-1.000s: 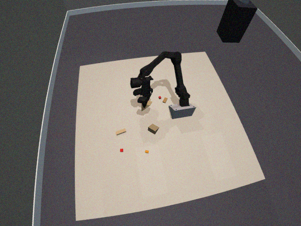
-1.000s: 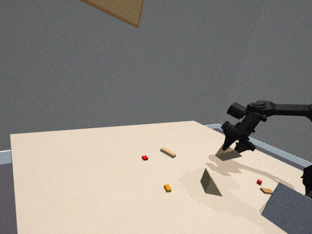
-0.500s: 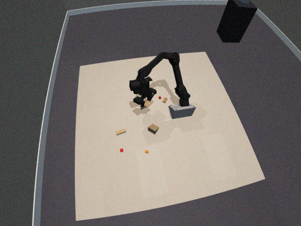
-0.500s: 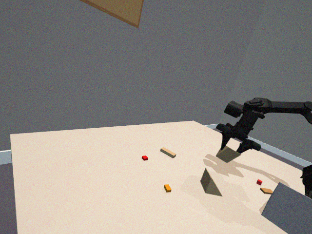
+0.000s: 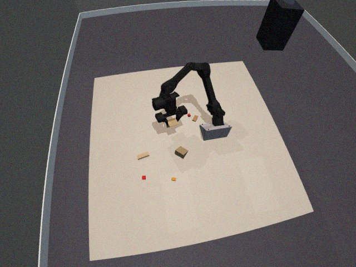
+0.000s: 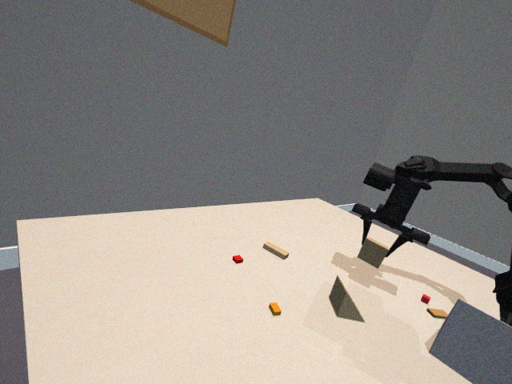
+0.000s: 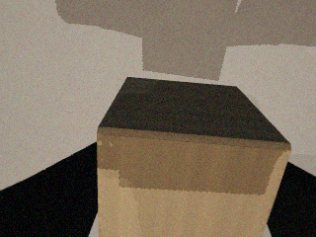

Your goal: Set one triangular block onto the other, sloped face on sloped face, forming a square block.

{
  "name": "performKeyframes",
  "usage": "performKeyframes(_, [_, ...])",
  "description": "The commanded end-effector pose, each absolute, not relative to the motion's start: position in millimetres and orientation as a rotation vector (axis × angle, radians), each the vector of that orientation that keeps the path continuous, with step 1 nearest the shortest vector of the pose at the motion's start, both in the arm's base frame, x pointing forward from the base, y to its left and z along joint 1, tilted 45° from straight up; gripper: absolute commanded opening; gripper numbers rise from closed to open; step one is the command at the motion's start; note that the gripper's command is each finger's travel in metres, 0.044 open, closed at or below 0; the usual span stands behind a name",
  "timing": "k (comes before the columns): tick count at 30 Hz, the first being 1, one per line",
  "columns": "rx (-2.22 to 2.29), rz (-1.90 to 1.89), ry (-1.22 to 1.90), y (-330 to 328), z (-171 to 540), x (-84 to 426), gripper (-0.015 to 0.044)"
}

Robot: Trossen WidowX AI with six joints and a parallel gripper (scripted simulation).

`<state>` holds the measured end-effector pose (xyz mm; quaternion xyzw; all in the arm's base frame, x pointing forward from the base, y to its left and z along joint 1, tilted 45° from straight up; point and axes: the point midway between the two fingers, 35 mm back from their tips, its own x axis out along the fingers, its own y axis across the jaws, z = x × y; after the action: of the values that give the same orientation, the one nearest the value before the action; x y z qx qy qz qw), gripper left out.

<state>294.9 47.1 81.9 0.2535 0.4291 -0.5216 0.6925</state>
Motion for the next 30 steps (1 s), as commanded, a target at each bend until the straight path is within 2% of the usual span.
performKeyframes(1, [0.644,-1.255,0.867,48.2,81.4,296.1,0.0])
performKeyframes(30, [1.145,-1.597,0.134,57.2,86.5,302.8,0.0])
